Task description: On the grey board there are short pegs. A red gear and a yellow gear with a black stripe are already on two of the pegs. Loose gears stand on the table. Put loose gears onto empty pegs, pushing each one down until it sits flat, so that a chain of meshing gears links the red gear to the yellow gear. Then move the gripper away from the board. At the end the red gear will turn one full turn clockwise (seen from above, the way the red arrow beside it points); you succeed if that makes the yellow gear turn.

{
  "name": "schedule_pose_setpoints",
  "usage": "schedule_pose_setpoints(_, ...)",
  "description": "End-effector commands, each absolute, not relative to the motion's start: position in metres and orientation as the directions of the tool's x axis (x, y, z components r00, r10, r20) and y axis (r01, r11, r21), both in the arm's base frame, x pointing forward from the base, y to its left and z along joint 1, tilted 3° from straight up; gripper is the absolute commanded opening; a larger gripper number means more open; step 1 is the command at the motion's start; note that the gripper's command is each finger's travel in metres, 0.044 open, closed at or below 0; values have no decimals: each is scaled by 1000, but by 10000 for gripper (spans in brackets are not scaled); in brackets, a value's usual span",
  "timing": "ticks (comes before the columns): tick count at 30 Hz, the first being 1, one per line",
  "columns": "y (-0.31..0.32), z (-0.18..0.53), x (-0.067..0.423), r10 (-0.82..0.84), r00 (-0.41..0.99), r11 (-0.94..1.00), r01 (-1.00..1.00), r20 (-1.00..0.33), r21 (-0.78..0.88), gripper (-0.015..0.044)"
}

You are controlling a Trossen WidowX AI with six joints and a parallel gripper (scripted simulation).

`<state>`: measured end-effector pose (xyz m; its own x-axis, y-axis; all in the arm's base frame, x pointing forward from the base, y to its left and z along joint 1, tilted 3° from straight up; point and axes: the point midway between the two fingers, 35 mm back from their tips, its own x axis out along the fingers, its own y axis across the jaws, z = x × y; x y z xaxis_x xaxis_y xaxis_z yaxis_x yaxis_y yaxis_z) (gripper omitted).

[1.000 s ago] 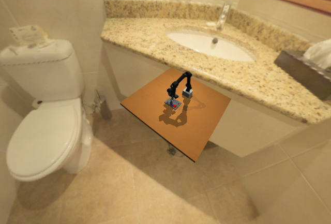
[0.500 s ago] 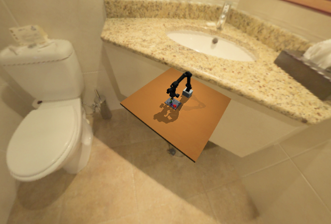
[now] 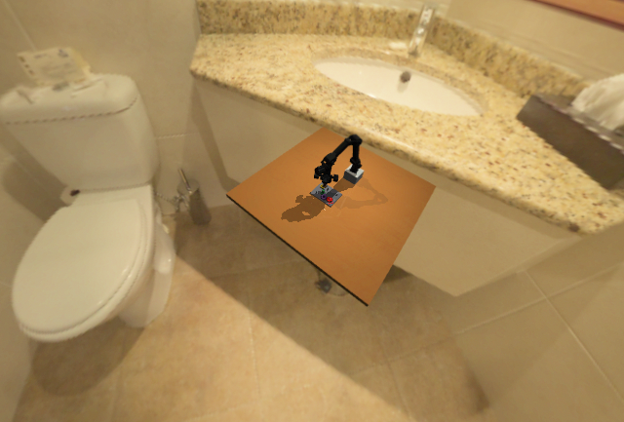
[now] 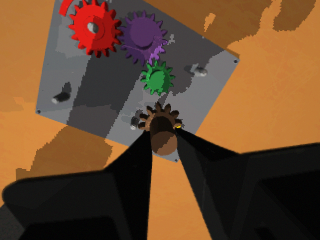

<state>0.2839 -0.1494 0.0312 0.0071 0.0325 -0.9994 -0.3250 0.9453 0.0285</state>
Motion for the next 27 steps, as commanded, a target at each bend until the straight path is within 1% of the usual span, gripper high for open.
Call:
schedule_pose_setpoints(1,-151,32,285,27,7,936,-350,-1000,22,0)
schedule_pose_setpoints(11,-150,20,284,27,7,858,-514,-1000,19,0)
schedule_pose_setpoints(15,-150,13,284,27,7,840,-542,-1000,19,0)
schedule_pose_setpoints(22,-150,5,285,27,7,868,-496,-1000,20,0)
schedule_pose_setpoints(27,-150,-3,285,27,7,919,-393,-1000,22,0)
